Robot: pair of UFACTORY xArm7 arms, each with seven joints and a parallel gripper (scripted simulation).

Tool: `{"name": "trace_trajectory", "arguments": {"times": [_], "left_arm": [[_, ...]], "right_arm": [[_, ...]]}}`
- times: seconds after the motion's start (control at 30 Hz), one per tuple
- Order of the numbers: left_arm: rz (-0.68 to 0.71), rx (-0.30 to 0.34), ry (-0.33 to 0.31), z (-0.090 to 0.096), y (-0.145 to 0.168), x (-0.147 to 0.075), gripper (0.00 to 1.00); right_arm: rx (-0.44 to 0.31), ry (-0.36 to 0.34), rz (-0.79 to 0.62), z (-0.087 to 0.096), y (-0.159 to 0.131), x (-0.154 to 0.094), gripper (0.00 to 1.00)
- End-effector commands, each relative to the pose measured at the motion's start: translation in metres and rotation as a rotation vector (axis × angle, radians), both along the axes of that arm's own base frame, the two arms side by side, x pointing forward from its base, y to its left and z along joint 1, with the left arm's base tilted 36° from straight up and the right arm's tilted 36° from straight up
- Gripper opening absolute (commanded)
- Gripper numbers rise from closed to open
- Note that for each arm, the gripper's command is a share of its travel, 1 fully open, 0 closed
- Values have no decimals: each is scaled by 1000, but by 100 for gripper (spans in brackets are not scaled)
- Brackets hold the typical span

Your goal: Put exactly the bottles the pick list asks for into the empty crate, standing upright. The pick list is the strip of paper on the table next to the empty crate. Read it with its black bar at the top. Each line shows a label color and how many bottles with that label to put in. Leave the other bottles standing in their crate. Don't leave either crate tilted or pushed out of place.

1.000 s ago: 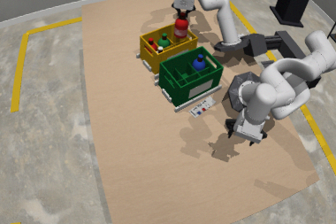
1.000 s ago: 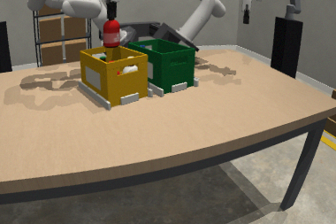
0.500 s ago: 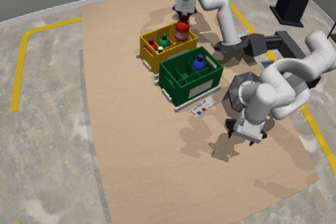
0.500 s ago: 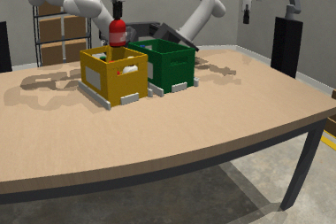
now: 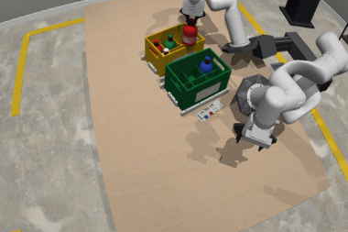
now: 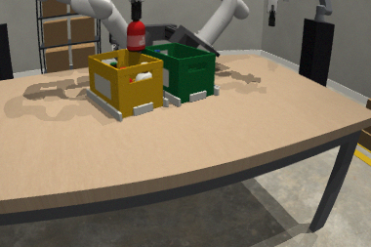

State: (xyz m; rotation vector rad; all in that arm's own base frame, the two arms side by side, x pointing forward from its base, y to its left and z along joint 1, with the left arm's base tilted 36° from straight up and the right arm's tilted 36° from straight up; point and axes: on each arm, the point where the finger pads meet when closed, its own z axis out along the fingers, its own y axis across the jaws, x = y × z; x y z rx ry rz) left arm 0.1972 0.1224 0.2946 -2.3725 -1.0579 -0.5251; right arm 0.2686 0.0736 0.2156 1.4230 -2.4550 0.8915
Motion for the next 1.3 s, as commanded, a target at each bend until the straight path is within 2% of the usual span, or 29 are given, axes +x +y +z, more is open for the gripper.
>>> {"name": "trace_trajectory", "arguments": {"times": [0.0, 1.27], "left_arm": [[-1, 1, -3, 1, 0, 0, 100], [-1, 1, -3, 1, 0, 0, 100]], "right_arm": [[2, -2, 2, -3, 8, 2, 0], [2, -2, 2, -40, 63, 17, 0]]}}
